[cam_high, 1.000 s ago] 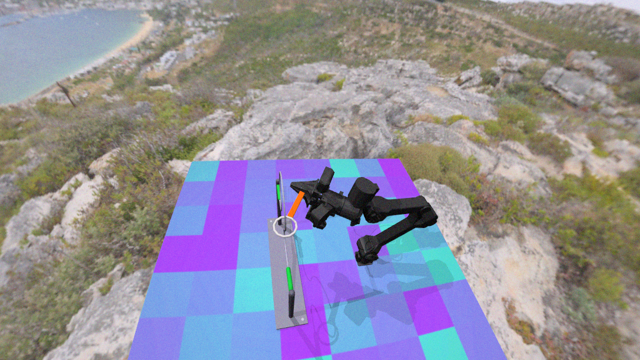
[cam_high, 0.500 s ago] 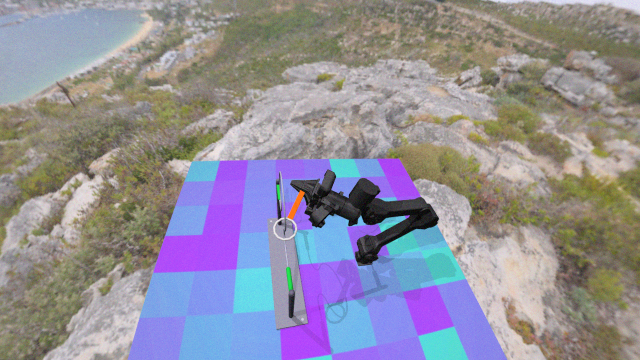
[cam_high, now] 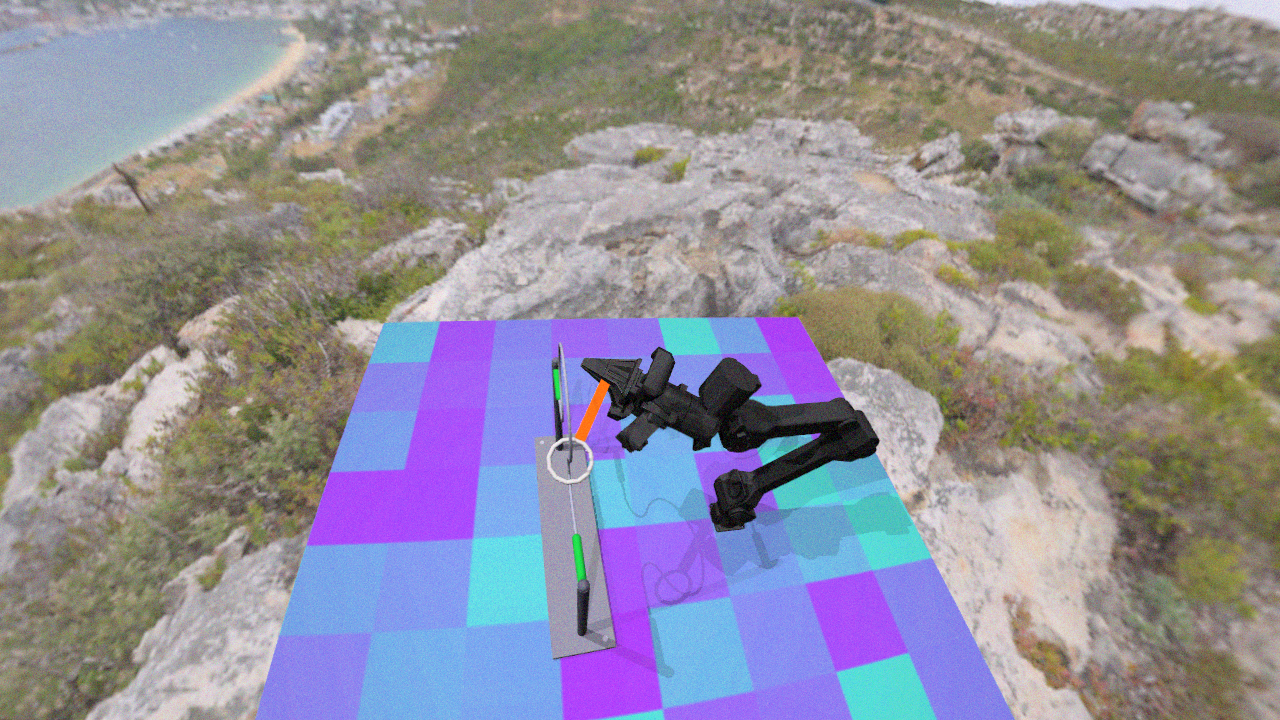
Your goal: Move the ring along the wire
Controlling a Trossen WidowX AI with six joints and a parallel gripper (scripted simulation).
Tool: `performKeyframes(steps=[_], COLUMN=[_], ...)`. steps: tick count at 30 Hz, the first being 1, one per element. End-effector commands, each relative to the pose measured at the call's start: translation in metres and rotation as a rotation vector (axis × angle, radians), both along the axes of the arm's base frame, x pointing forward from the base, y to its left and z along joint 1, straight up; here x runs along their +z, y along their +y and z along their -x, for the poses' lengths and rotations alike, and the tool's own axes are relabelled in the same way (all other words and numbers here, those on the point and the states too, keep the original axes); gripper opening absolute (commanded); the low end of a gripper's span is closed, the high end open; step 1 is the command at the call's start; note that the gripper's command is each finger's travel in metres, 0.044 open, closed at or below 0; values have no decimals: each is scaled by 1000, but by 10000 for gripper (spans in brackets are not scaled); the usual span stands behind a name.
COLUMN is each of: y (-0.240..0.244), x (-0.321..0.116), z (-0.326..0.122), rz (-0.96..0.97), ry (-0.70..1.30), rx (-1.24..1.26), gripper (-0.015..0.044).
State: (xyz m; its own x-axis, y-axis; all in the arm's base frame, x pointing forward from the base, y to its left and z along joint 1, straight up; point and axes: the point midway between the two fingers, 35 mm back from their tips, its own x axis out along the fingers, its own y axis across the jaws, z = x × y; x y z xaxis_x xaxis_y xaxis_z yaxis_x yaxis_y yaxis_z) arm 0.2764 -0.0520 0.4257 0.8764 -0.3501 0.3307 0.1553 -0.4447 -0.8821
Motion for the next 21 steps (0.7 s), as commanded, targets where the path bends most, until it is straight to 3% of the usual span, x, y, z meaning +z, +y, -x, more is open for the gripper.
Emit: performKeyframes(steps=[1,21], y=[1,0], x=[1,1], z=[0,0], rz=[62,233], ry=[-2,-14], rx=[1,-5], gripper=[-150,-150])
